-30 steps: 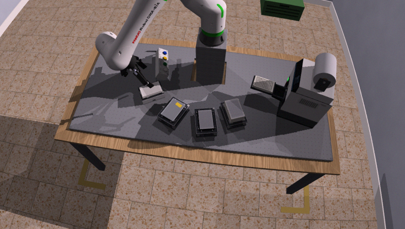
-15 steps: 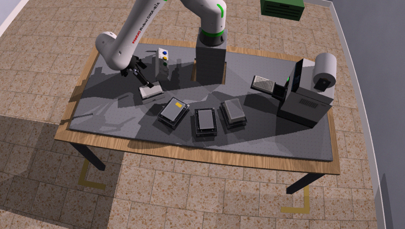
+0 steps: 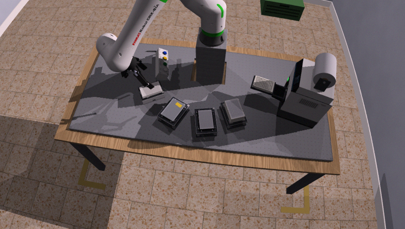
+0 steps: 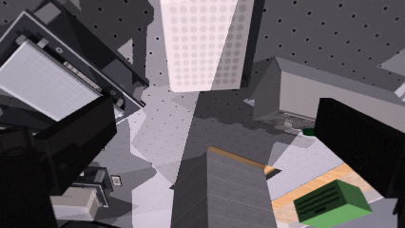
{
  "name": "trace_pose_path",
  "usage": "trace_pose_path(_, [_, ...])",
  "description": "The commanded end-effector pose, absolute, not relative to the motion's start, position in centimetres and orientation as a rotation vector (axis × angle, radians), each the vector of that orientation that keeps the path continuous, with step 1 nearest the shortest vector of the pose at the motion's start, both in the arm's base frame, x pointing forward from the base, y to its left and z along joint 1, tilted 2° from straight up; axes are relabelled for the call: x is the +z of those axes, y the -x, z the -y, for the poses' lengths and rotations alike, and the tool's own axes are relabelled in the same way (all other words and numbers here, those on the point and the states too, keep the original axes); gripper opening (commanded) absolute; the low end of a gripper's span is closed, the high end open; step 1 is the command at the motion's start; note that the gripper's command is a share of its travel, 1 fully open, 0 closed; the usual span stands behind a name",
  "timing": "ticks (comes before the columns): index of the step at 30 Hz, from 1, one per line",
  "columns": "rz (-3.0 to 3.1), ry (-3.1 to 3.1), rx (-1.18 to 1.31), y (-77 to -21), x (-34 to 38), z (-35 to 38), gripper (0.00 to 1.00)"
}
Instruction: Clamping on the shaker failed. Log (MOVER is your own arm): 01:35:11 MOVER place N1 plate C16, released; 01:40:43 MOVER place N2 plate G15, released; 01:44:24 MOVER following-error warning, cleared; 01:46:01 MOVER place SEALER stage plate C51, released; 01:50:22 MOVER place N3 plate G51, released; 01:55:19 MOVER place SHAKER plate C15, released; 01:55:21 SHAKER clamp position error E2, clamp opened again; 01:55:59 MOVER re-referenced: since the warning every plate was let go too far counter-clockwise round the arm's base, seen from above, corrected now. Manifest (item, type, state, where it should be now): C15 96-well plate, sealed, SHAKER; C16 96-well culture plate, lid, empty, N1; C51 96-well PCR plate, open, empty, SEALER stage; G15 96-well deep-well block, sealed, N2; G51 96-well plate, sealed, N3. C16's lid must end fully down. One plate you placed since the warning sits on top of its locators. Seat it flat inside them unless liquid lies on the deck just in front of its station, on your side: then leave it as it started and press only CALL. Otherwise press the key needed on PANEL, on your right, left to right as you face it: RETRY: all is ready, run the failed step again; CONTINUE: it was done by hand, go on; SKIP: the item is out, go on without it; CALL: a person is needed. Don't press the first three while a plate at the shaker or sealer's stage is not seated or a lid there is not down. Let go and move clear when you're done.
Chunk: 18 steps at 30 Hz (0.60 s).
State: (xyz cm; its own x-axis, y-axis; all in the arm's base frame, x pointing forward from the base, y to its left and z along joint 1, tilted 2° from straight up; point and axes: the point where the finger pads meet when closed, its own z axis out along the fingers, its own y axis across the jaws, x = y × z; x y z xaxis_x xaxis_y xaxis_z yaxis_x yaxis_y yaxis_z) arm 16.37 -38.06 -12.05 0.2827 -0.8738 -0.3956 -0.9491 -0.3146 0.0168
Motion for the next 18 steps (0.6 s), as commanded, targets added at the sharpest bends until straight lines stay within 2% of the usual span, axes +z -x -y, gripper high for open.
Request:
trace_pose_path(1, [-1.688,2.33,0.493,-16.4,-12.6,38.2,1.0])
trace_pose_path(18, [-1.688,2.33,0.493,-16.4,-15.1,38.3,1.0])
